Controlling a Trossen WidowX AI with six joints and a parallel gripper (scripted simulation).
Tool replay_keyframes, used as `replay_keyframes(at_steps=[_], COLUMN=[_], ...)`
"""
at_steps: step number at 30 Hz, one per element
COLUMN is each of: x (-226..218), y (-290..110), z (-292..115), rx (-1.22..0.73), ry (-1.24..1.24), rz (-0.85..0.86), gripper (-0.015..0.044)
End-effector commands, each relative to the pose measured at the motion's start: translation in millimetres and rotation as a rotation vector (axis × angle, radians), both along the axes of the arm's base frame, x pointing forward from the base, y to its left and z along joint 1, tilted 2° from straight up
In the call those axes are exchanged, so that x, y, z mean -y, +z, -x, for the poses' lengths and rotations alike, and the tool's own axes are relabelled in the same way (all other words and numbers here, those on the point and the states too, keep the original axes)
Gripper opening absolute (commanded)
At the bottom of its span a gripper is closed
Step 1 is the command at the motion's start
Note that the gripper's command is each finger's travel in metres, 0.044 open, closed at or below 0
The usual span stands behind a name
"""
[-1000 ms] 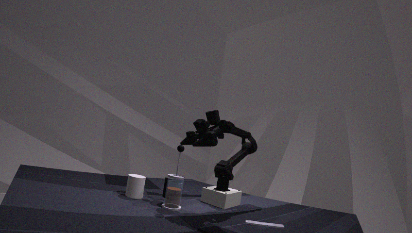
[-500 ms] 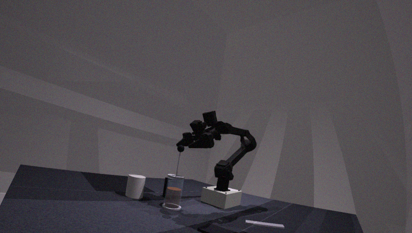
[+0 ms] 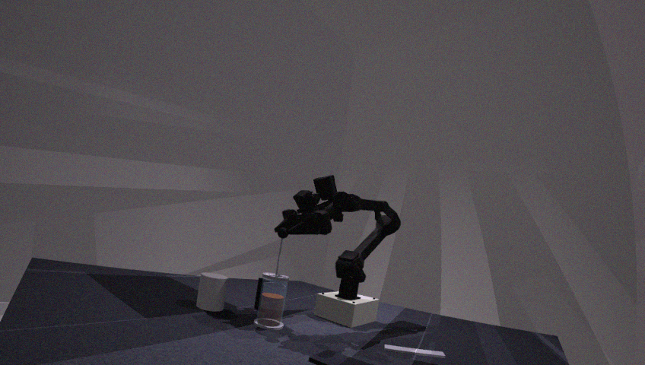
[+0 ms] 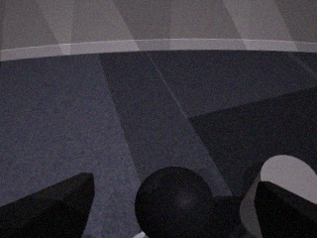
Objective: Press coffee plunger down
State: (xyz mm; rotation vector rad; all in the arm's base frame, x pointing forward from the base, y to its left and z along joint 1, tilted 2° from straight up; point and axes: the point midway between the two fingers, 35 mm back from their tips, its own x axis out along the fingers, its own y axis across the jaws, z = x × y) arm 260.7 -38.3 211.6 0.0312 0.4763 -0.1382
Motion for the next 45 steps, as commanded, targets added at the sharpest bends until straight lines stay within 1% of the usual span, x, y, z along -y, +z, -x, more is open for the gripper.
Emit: replay_keyframes(at_steps=[1, 5, 18, 45], x=[0.0, 0.0, 0.1, 1.5], y=[-1.1, -1.1, -3.7, -46.9], z=[-1.1, -1.1, -1.8, -11.8], rx=[-0.002, -0.002, -0.002, -0.002], ry=[-0.002, -0.002, -0.002, -0.002], rz=[-0.006, -0.006, -0.006, -0.006], gripper=[0.0230, 0.0125, 0.0123, 0.0123])
